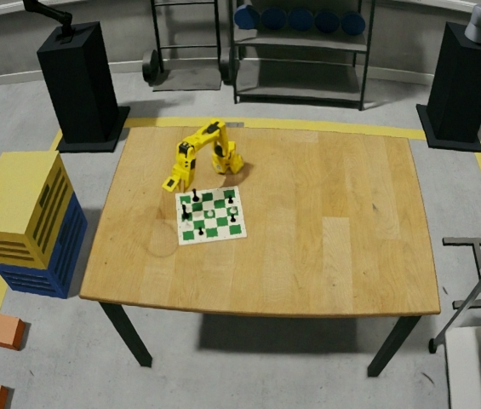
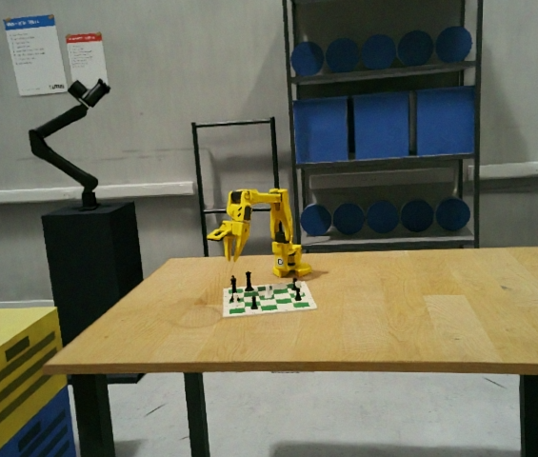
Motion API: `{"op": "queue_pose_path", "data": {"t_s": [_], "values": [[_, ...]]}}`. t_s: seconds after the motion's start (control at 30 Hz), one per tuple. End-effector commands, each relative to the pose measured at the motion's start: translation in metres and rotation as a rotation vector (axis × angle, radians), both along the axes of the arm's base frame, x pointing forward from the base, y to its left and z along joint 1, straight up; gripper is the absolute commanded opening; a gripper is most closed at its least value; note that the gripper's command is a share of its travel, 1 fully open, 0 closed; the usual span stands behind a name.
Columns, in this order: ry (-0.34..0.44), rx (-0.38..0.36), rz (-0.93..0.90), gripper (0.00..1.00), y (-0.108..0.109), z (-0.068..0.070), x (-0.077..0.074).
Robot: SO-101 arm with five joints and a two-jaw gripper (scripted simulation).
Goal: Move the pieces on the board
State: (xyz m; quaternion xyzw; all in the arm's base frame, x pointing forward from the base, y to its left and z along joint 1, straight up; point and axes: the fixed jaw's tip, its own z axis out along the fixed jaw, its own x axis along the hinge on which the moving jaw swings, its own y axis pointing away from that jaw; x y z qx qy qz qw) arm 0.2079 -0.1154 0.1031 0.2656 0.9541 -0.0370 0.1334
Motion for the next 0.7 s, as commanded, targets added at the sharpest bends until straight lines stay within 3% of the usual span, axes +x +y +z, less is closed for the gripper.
{"op": "queue_pose_path", "data": {"t_s": [0.0,0.67], "values": [[-0.010,-0.006,-0.010,0.10,-0.0024,0.0004,-0.0017],[-0.009,-0.006,-0.020,0.10,-0.0032,-0.0053,-0.0051]]}}
